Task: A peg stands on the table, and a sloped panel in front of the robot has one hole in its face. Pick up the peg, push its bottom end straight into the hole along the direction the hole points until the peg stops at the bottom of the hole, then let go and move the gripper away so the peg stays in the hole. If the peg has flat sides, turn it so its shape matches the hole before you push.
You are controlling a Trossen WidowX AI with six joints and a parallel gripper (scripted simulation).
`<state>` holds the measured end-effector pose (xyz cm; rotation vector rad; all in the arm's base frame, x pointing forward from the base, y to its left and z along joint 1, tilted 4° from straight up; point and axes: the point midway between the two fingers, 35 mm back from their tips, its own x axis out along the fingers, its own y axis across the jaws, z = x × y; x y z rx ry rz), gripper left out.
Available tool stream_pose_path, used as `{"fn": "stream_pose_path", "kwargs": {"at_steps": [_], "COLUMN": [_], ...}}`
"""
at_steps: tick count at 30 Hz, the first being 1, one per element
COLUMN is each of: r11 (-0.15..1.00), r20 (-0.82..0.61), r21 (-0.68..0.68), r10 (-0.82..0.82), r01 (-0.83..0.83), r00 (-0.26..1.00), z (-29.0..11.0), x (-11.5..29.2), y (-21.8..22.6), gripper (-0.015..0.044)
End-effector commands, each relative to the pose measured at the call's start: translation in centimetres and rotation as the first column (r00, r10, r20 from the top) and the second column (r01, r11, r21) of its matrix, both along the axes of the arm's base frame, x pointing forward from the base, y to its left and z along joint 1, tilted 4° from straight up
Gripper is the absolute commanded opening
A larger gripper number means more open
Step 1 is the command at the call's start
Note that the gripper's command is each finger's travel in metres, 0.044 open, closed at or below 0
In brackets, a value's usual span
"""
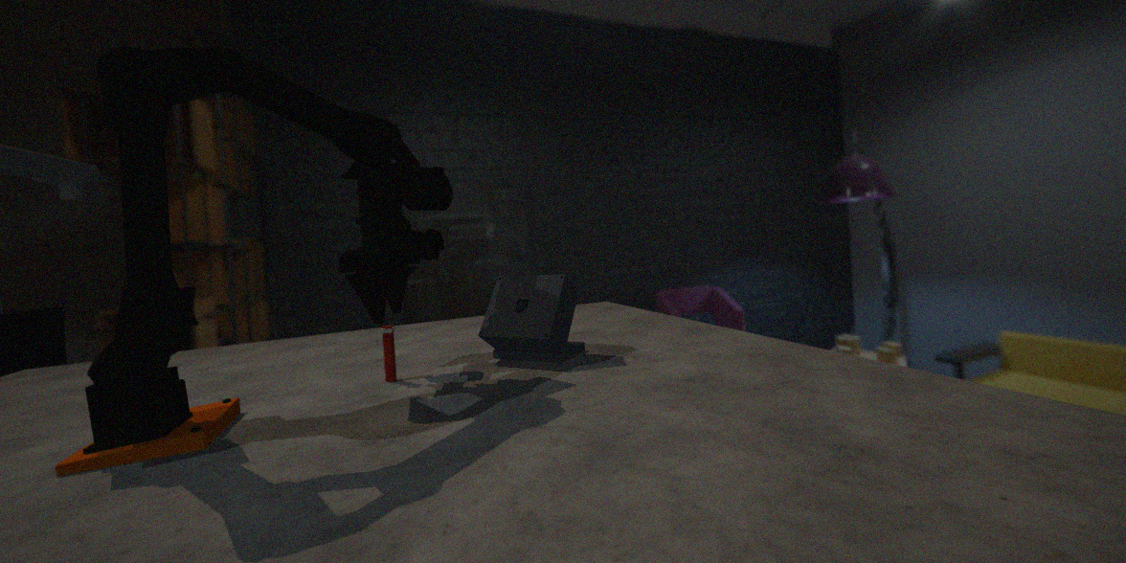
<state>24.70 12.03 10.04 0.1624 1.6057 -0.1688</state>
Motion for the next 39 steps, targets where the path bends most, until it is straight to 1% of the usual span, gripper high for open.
{"fn": "stream_pose_path", "kwargs": {"at_steps": [1, 32, 39], "r11": [1.0, 1.0, 1.0], "r20": [-0.002, -0.002, -0.003], "r21": [-0.006, -0.006, -0.002], "r10": [-0.003, -0.003, 0.0], "r01": [0.003, 0.003, 0.0], "r00": [1.0, 1.0, 1.0], "z": [-0.8, -5.4, -5.1], "x": [0.0, -0.4, -0.4], "y": [0.0, -0.1, 0.0], "gripper": [0.044, 0.044, 0.0256]}}
